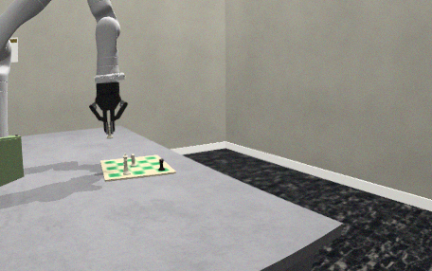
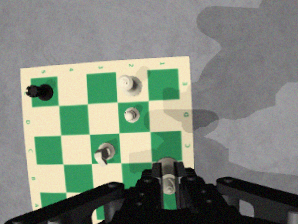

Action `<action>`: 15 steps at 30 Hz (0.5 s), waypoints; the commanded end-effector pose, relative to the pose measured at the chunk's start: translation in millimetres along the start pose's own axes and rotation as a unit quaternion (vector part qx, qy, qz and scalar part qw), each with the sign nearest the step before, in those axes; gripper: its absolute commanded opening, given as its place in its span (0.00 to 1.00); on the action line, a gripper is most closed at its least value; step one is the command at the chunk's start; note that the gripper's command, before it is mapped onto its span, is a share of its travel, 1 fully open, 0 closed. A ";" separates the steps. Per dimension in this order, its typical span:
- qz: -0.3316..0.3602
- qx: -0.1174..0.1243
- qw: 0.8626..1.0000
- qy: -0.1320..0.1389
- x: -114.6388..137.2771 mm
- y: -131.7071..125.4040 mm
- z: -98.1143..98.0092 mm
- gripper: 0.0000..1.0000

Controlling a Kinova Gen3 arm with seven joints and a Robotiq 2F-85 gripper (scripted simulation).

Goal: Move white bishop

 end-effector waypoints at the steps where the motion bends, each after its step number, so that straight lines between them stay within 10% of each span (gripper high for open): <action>1: 0.000 -0.001 1.000 0.000 0.2 0.5 2.3 0.00; 15: 0.000 -0.001 1.000 0.000 0.0 0.7 53.1 0.00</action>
Point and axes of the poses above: the point where the finger pads meet when closed, its own z axis out along the fingers, its own y axis across the jaws, x = y × z, the point moved 6 cm from there along -z, back along the fingers, and after that the axes turned 5 degrees about z, right-handed, at the moved point
